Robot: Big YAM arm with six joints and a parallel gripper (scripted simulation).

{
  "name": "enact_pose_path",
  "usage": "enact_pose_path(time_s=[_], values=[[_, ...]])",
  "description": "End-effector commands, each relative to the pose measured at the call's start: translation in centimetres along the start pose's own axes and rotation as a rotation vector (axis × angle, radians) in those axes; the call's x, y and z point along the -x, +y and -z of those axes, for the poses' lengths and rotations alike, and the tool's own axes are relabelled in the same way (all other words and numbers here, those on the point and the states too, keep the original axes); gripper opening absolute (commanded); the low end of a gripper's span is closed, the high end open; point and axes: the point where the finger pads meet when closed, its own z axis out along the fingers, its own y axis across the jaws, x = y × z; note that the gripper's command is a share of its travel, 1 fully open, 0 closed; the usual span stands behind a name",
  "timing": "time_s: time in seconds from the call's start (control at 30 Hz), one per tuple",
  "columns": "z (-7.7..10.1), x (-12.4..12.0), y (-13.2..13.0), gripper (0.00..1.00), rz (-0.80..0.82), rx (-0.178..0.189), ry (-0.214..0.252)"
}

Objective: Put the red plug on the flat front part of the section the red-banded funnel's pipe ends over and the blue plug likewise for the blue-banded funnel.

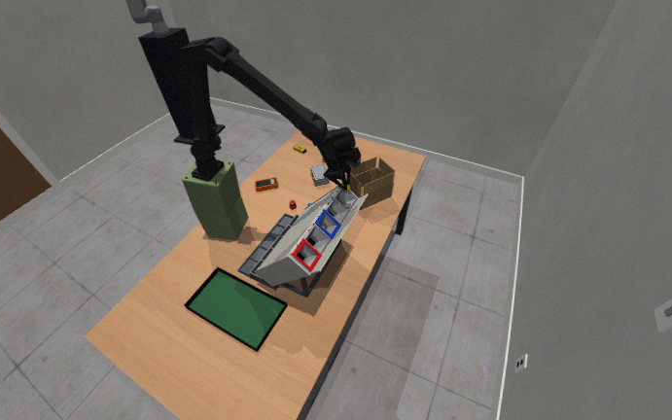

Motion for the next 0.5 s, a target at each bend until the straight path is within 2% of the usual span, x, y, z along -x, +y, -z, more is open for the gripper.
enact_pose_path(time_s=[0.0,0.3,0.33,0.47], values=[[-0.7,0.2,-0.1,0.00,-0.001,0.000,-0.010],[-0.9,0.1,-0.1,0.00,0.000,0.004,-0.017],[0.4,0.8,0.2,0.59,-0.002,0.007,-0.029],[0.4,0.8,0.2,0.59,-0.002,0.007,-0.029]])
